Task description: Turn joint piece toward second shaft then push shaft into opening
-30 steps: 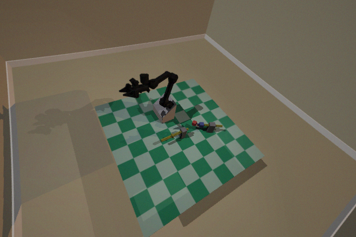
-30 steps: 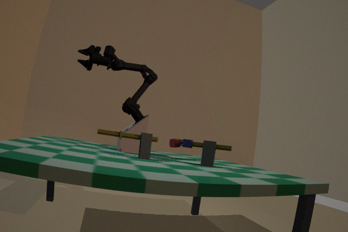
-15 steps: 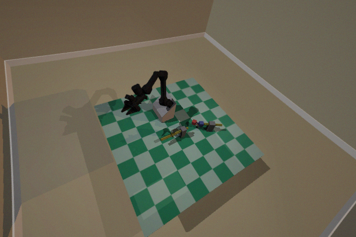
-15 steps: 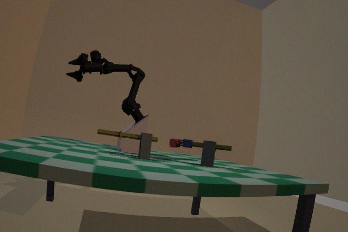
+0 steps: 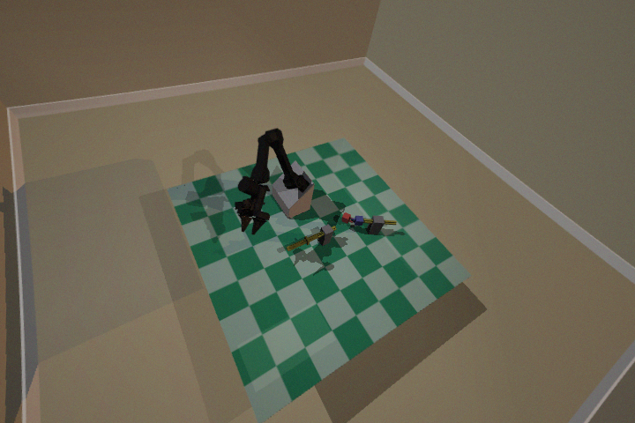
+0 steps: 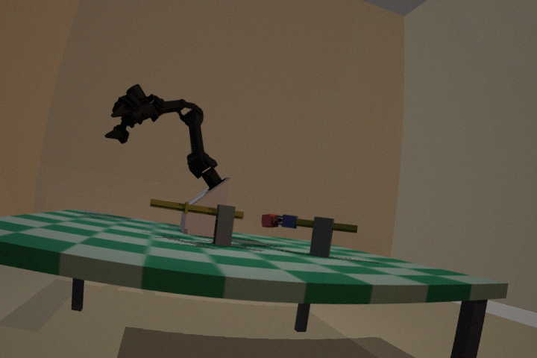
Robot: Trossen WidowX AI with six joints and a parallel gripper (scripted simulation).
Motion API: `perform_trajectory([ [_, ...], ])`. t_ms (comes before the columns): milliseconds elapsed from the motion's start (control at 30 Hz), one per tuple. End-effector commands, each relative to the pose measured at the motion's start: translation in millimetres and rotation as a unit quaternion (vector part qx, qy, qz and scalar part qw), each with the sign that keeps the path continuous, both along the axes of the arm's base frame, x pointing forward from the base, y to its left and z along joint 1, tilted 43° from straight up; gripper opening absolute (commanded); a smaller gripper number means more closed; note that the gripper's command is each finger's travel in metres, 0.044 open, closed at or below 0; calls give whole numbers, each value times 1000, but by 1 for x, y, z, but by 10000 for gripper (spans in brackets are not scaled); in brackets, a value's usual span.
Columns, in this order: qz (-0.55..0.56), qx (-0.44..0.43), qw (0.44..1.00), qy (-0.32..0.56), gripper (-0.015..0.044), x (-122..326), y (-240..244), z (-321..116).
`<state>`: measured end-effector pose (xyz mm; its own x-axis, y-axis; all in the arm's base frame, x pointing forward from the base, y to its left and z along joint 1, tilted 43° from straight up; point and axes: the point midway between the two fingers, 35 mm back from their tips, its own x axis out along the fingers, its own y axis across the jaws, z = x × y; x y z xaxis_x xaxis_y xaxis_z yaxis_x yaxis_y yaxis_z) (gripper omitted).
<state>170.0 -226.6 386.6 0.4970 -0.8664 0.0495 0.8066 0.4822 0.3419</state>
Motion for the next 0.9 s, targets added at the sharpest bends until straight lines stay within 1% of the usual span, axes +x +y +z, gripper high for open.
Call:
perform_trajectory([
  [0,31,41,998,22,440,27,0,-24],
  [167,87,84,991,54,440,61,15,-54],
  [333,114,114,984,82,440,82,25,-76],
  [633,175,202,945,187,440,135,67,-153],
  [867,205,256,903,278,440,159,112,-216],
])
